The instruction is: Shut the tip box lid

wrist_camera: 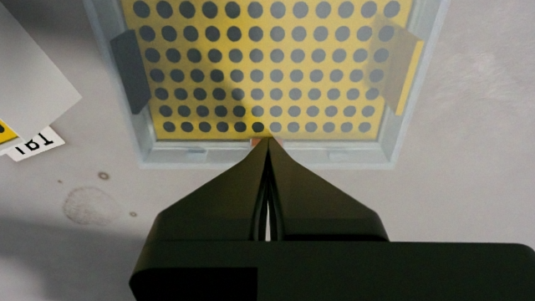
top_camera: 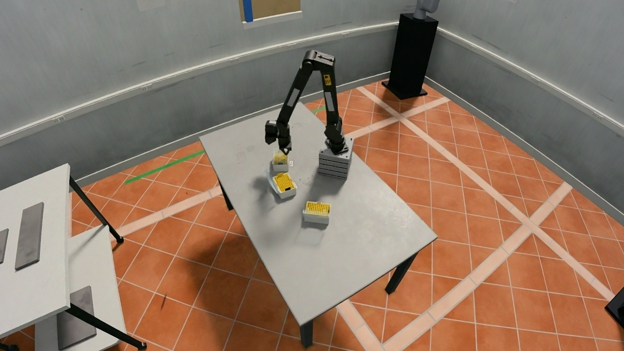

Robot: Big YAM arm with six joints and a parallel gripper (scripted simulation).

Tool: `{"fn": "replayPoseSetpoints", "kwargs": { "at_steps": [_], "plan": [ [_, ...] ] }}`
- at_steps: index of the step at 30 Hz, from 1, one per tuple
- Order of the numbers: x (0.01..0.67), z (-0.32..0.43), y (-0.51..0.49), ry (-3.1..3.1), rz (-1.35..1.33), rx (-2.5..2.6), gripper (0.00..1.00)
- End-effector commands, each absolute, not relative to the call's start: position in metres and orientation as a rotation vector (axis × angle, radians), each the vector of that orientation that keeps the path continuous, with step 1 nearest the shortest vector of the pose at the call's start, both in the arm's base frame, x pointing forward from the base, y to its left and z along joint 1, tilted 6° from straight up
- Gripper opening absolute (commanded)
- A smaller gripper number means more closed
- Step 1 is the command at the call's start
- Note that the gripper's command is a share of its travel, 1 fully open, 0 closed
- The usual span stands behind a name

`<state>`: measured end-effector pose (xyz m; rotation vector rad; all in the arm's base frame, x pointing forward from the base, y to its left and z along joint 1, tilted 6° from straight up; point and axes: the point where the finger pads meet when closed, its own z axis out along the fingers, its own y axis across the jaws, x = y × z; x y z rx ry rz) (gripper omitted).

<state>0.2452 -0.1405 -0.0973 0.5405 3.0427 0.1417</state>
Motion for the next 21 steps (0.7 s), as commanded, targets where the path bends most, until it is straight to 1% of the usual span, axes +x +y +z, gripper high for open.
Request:
{"fn": "replayPoseSetpoints", "kwargs": {
  "at_steps": [1,21],
  "plan": [
    [0.2568,-0.0961,-0.1475,3.034,0.138,0.542,0.00],
    [0.2557,-0.0928,-0.1476,3.023,0.129,0.538,0.00]
  ]
}}
